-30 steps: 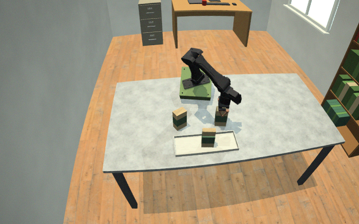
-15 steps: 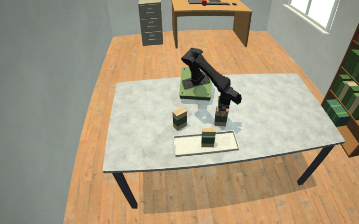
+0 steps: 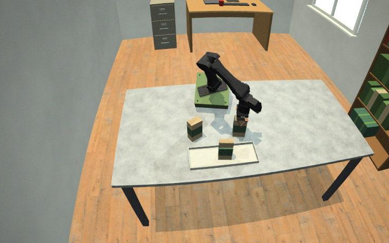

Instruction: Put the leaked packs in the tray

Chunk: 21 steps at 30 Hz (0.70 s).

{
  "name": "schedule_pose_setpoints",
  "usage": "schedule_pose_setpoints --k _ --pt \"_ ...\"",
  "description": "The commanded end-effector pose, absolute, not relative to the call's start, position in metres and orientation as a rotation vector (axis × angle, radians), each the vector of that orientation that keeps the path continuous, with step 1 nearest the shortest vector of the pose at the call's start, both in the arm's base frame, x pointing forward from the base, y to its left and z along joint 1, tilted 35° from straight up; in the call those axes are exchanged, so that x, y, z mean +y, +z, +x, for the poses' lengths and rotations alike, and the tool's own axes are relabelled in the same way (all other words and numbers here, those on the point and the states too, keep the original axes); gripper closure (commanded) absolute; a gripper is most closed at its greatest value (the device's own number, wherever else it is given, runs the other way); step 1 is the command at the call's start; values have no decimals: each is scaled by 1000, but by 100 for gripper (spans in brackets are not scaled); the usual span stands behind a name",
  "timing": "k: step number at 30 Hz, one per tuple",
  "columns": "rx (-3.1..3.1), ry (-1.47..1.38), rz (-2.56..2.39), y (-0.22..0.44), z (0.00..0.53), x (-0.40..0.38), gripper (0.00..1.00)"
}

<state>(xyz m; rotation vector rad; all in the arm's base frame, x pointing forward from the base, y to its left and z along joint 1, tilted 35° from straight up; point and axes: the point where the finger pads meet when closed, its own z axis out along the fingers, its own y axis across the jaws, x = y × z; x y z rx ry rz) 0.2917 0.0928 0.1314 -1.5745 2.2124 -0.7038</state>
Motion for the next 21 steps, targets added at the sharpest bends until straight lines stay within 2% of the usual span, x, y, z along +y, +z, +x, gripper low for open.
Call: schedule_pose_setpoints --k 1,18,21 --pt "2211 -689 -1587 128 290 95 23" --pt "2210 -689 -1587 129 290 95 23" --pt "2184 -687 -1553 150 289 100 23"
